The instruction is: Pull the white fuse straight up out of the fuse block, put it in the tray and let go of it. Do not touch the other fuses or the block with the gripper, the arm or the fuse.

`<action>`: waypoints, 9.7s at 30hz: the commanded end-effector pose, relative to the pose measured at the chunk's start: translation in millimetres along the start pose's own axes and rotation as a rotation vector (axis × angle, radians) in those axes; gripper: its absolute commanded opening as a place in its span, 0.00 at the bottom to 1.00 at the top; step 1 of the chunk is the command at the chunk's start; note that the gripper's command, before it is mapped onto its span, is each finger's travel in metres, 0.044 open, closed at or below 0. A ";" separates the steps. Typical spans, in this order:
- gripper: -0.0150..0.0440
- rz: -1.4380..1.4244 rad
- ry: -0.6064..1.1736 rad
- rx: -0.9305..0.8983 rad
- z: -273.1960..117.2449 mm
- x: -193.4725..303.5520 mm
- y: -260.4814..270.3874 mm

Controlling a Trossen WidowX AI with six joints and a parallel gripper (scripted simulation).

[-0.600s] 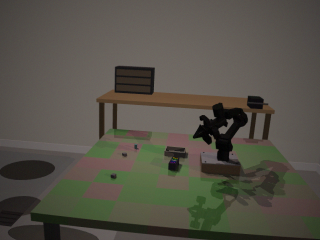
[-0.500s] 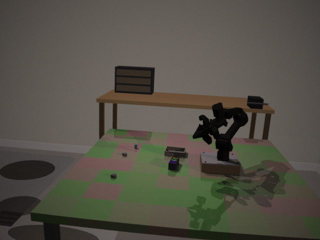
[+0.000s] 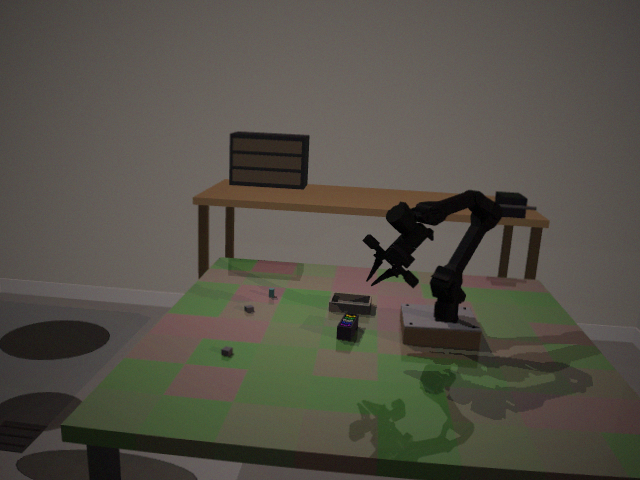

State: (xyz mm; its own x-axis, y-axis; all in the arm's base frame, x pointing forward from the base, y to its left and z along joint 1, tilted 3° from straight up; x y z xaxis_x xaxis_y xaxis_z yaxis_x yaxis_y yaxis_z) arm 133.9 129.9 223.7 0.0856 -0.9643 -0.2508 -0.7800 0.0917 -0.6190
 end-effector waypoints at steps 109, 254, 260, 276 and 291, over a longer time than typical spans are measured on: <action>0.25 1.589 0.761 -0.206 160.0 75.2 -47.2; 0.25 1.584 0.769 -0.194 80.3 261.2 -135.1; 0.25 1.584 0.769 -0.194 87.9 264.3 -129.7; 0.25 1.584 0.769 -0.194 106.1 271.6 -115.1; 0.79 1.586 0.771 -0.187 103.7 270.9 -117.4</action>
State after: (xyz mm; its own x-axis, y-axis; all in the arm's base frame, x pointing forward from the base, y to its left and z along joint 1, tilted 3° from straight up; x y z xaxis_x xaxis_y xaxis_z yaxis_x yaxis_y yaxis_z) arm 313.0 -116.3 151.0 -0.9906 0.1227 -0.0603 0.1259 0.9907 -0.0525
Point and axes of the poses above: the point midway between the two fingers, 35 mm back from their tips, its own z axis out along the fingers, its own y axis across the jaws, x = y × z, the point moved 9 cm from there along -z, back along the fingers, and after that the axes turned 8 degrees about z, right-handed, at the moved point
